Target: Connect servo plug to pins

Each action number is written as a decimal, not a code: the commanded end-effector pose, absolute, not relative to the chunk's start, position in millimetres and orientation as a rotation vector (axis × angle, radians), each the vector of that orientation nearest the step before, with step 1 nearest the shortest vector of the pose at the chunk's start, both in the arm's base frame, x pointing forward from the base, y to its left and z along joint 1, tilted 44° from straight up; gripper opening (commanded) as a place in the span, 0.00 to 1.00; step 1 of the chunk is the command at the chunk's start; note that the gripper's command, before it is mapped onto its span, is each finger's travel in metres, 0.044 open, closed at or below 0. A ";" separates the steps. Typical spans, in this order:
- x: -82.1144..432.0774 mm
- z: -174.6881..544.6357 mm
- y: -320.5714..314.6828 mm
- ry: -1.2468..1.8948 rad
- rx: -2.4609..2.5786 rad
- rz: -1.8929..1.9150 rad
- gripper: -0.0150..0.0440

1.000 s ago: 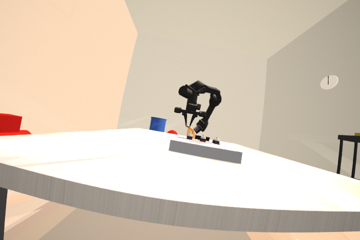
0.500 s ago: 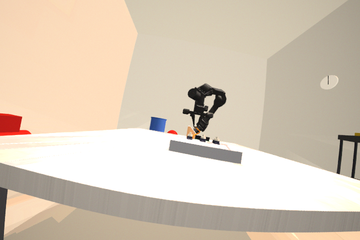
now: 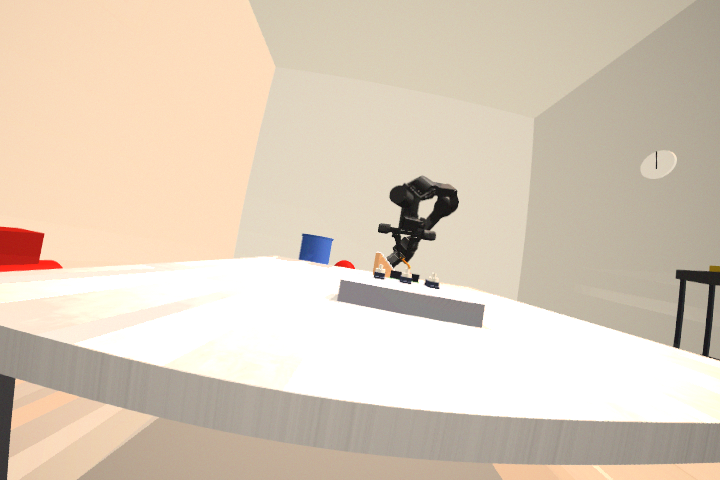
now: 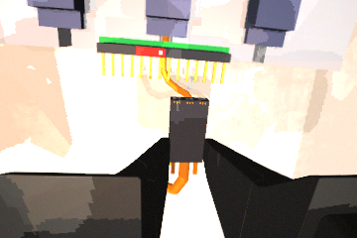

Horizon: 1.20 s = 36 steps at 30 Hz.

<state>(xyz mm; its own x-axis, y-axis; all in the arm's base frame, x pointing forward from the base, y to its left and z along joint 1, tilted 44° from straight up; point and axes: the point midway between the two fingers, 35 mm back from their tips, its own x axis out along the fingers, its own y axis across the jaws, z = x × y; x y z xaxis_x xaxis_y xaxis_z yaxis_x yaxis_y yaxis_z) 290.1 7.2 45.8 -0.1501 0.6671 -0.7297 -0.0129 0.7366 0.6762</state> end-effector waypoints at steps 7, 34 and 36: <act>252.8 58.5 25.8 1.636 0.562 0.625 0.25; 275.7 26.0 53.6 1.634 0.564 0.626 0.25; 278.1 25.7 53.6 1.633 0.563 0.626 0.25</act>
